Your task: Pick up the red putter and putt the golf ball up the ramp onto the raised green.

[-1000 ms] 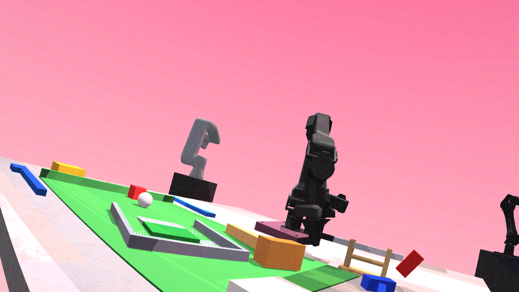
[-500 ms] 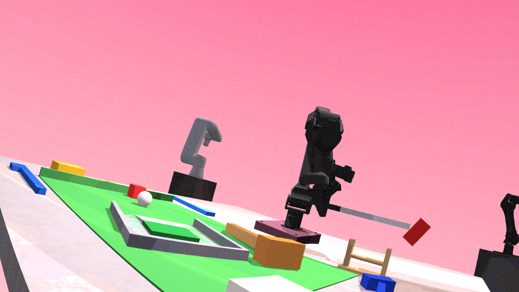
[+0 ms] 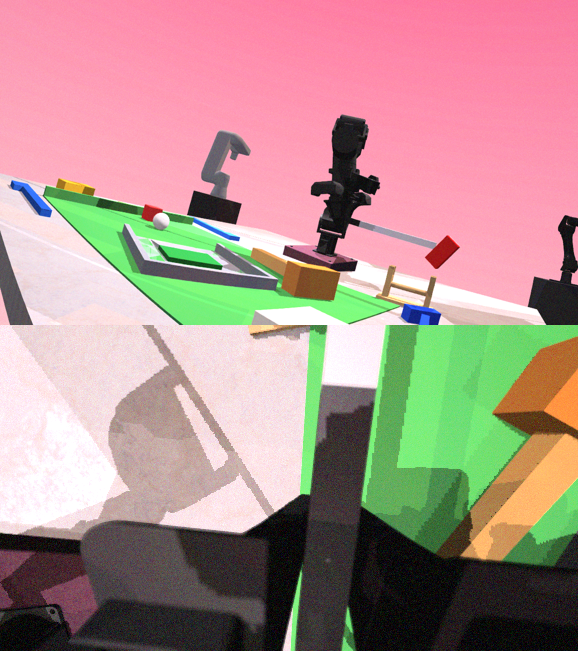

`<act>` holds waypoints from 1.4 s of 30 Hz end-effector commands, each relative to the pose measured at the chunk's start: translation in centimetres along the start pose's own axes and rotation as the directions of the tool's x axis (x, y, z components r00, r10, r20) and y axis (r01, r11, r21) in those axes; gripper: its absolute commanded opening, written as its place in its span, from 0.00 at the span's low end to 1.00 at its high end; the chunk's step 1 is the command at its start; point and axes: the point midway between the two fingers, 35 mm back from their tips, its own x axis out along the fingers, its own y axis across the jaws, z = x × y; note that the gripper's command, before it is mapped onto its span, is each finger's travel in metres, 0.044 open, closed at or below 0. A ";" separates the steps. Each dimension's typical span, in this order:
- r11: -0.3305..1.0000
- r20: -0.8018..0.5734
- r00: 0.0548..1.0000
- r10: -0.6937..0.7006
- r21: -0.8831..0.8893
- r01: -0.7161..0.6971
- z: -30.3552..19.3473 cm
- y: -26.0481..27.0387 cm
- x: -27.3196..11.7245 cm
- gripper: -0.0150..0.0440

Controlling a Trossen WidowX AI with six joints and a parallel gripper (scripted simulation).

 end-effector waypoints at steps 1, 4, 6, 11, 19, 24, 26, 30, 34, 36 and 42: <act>0.995 -0.012 1.000 -0.019 0.097 0.020 -1.5 -1.2 -0.5 0.25; 0.984 -0.024 0.999 -0.029 0.173 0.032 -2.9 -2.1 -0.9 0.25; 0.974 -0.032 0.999 -0.035 0.222 0.041 -3.8 -2.6 -1.1 0.25; 0.937 -0.051 0.998 -0.049 0.343 0.063 -6.2 -3.7 -1.8 0.25; 0.847 -0.083 0.994 -0.065 0.523 0.099 -10.1 -5.1 -2.9 0.25; 0.771 -0.104 0.992 -0.072 0.625 0.121 -12.7 -5.6 -3.7 0.25; 0.737 -0.113 0.991 -0.073 0.664 0.130 -13.8 -5.8 -4.0 0.25; 0.663 -0.129 0.989 -0.076 0.734 0.147 -15.9 -5.9 -4.6 0.25; 0.582 -0.145 0.986 -0.077 0.797 0.162 -18.0 -6.0 -5.2 0.25; 0.539 -0.152 0.985 -0.077 0.825 0.170 -19.1 -5.9 -5.6 0.25; 0.402 -0.174 0.982 -0.074 0.896 0.190 -22.2 -5.5 -6.5 0.25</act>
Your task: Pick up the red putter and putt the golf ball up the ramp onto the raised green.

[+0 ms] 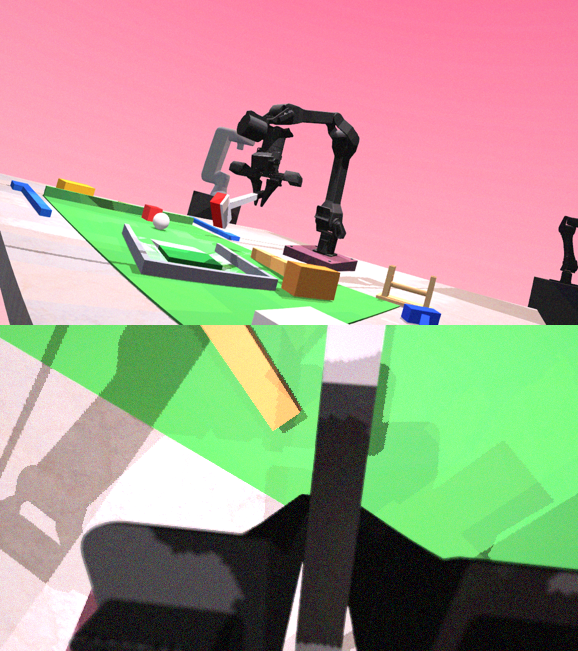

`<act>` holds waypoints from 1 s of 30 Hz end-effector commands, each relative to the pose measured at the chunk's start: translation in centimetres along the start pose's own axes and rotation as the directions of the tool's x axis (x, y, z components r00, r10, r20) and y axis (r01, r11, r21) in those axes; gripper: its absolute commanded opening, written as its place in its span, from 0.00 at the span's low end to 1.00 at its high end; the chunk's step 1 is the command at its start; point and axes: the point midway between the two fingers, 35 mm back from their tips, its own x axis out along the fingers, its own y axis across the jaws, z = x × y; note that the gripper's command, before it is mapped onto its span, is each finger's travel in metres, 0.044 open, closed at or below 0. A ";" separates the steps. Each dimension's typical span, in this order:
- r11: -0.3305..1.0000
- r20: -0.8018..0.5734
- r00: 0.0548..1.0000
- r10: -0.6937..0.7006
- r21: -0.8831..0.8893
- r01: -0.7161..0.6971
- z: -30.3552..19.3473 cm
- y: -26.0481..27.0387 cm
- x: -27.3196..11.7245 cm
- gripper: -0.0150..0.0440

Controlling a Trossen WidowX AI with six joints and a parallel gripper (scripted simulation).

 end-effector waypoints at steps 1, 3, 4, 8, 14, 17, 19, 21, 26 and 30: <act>0.995 -0.003 1.000 -0.018 0.099 0.019 -1.1 -1.8 -0.5 0.25; 0.988 -0.008 1.000 -0.024 0.150 0.025 -1.8 -2.6 -0.7 0.25; 0.984 -0.010 1.000 -0.026 0.175 0.028 -2.1 -3.0 -0.8 0.25; 0.961 -0.019 0.999 -0.033 0.273 0.037 -3.7 -4.6 -1.1 0.25; 0.911 -0.030 0.999 -0.035 0.409 0.045 -6.2 -6.5 -1.6 0.25; 0.878 -0.038 0.998 -0.040 0.475 0.053 -7.4 -7.5 -1.9 0.25; 0.853 -0.044 0.998 -0.044 0.518 0.061 -8.3 -8.1 -2.1 0.25; 0.825 -0.050 0.998 -0.049 0.560 0.068 -9.2 -8.7 -2.3 0.25; 0.747 -0.066 0.996 -0.057 0.659 0.086 -11.5 -10.0 -2.9 0.25; 0.724 -0.070 0.996 -0.059 0.684 0.091 -12.1 -10.3 -3.0 0.25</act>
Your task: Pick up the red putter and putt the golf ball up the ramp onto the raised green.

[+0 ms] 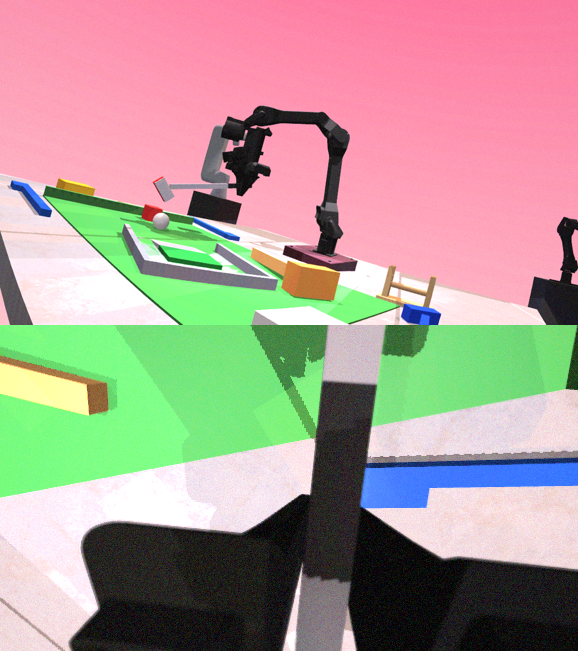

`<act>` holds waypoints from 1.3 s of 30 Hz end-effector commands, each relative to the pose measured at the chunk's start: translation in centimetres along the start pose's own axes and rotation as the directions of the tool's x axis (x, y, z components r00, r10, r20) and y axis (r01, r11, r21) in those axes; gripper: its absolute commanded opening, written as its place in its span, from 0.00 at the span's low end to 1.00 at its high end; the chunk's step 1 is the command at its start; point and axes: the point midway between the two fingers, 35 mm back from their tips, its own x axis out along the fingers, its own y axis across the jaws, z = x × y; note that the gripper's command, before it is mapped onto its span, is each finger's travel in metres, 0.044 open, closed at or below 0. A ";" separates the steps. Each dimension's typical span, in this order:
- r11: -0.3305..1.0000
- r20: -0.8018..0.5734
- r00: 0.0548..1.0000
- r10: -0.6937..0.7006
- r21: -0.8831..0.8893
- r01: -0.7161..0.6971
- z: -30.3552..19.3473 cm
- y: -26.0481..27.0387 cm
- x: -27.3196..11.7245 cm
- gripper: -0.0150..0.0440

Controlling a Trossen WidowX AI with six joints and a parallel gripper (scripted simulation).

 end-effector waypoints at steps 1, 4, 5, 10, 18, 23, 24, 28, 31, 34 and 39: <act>1.000 0.006 1.000 -0.008 0.026 0.007 0.0 -0.5 -0.3 0.25; 1.000 0.006 1.000 -0.008 0.026 0.007 0.0 -0.5 0.1 0.25; 1.000 0.006 1.000 -0.008 0.026 0.007 0.0 -0.5 0.3 0.25; 1.000 0.006 1.000 -0.007 0.026 0.007 0.1 -0.5 2.1 0.25; 1.000 0.006 1.000 -0.007 0.026 0.007 0.0 -0.5 3.8 0.25; 1.000 0.006 1.000 -0.007 0.026 0.007 0.0 -0.5 4.5 0.25; 1.000 0.006 1.000 -0.007 0.026 0.007 0.1 -0.5 4.7 0.25; 1.000 0.006 1.000 -0.007 0.026 0.007 0.1 -0.6 5.3 0.25; 1.000 0.006 1.000 -0.007 0.026 0.007 0.0 -0.6 5.8 0.25; 1.000 0.006 1.000 -0.007 0.026 0.007 0.0 -0.5 6.3 0.25; 1.000 0.002 1.000 -0.002 0.021 0.002 -0.1 -0.5 6.4 0.25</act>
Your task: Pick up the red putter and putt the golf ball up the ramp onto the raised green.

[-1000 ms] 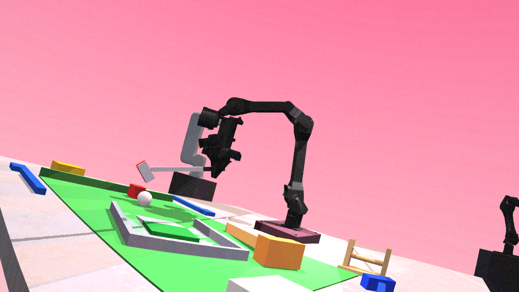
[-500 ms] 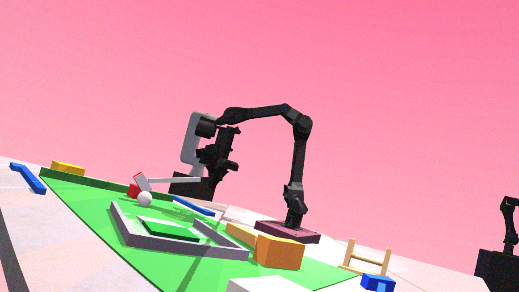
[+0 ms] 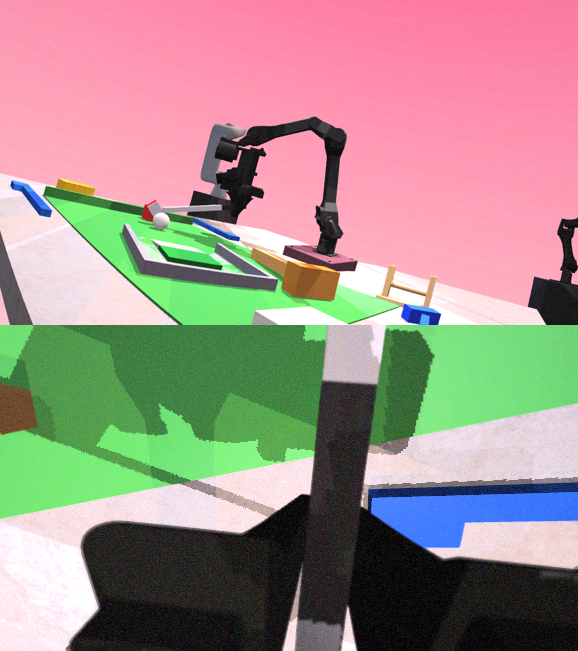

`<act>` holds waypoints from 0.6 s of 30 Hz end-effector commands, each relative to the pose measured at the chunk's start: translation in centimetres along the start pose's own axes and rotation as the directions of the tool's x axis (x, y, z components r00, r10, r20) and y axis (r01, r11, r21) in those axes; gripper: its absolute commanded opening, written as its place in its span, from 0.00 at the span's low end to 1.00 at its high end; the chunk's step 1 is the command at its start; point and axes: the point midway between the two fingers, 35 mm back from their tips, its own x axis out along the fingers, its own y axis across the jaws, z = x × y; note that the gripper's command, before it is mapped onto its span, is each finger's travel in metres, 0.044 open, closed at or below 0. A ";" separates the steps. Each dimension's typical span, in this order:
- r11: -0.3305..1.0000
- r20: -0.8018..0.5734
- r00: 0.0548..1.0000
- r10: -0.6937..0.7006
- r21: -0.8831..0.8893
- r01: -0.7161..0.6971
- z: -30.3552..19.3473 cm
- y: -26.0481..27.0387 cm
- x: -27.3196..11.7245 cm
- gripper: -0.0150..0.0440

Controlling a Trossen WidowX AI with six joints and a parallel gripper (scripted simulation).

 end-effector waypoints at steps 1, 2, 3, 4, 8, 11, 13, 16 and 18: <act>1.000 0.002 1.000 -0.001 0.000 0.001 0.0 0.0 -0.1 0.25; 1.000 0.002 1.000 -0.001 0.000 0.001 0.0 0.0 -0.1 0.25; 1.000 0.002 1.000 -0.001 0.000 0.001 0.0 0.0 -0.1 0.25; 1.000 0.002 1.000 -0.001 0.000 0.001 0.0 0.0 -0.1 0.25; 1.000 0.002 1.000 -0.001 0.000 0.001 0.0 -0.1 -0.1 0.25; 1.000 0.004 1.000 -0.004 0.002 0.004 0.1 -0.8 0.0 0.25; 1.000 0.005 1.000 -0.006 0.004 0.006 0.1 -1.6 0.1 0.25; 1.000 0.006 1.000 -0.008 0.005 0.008 0.1 -2.1 0.2 0.25; 1.000 0.006 1.000 -0.008 0.005 0.008 0.1 -2.1 0.2 0.25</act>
